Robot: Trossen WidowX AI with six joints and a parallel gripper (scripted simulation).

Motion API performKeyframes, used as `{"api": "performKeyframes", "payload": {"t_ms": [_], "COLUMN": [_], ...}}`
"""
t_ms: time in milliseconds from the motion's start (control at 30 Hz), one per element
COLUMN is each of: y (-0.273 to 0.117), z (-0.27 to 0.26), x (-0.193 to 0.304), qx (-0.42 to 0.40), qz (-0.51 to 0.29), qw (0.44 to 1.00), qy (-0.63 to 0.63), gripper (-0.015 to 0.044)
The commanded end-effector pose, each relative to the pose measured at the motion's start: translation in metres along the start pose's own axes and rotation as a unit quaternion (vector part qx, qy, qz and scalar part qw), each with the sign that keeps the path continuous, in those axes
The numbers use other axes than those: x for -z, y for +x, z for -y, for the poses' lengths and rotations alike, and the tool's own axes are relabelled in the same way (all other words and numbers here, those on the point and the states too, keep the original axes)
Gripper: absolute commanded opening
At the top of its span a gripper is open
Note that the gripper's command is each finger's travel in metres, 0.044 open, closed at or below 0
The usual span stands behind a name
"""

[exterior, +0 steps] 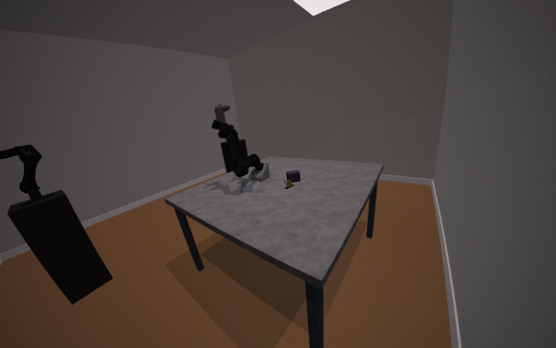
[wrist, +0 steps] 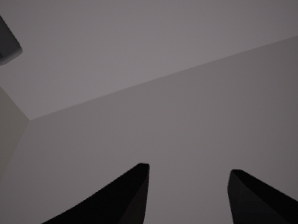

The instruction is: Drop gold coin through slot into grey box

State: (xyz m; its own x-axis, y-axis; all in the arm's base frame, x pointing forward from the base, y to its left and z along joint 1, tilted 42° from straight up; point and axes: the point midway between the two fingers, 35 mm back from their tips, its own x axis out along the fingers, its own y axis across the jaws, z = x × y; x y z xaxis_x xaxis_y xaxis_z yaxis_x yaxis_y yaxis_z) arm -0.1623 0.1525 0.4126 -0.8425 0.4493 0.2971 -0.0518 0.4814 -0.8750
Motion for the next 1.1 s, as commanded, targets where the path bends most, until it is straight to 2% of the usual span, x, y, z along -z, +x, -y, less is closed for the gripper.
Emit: {"api": "performKeyframes", "payload": {"t_ms": [0, 133, 267, 433, 633, 767, 1067], "y": [-0.001, -0.020, -0.056, -0.117, -0.196, -0.253, -0.399], "z": [-0.048, -0.087, -0.122, -0.158, -0.183, -0.195, -0.203], "x": [0.062, 0.114, 0.159, 0.203, 0.229, 0.237, 0.213], "qx": [-0.107, -0.187, -0.255, -0.321, -0.367, -0.393, -0.436], "qz": [-0.122, -0.229, -0.335, -0.456, -0.568, -0.635, -0.767], "qw": [0.985, 0.950, 0.896, 0.808, 0.699, 0.611, 0.342], "qy": [0.056, 0.100, 0.142, 0.189, 0.233, 0.262, 0.324], "gripper": [0.0161, 0.0161, 0.0161, 0.0161, 0.0161, 0.0161, 0.0161]}}
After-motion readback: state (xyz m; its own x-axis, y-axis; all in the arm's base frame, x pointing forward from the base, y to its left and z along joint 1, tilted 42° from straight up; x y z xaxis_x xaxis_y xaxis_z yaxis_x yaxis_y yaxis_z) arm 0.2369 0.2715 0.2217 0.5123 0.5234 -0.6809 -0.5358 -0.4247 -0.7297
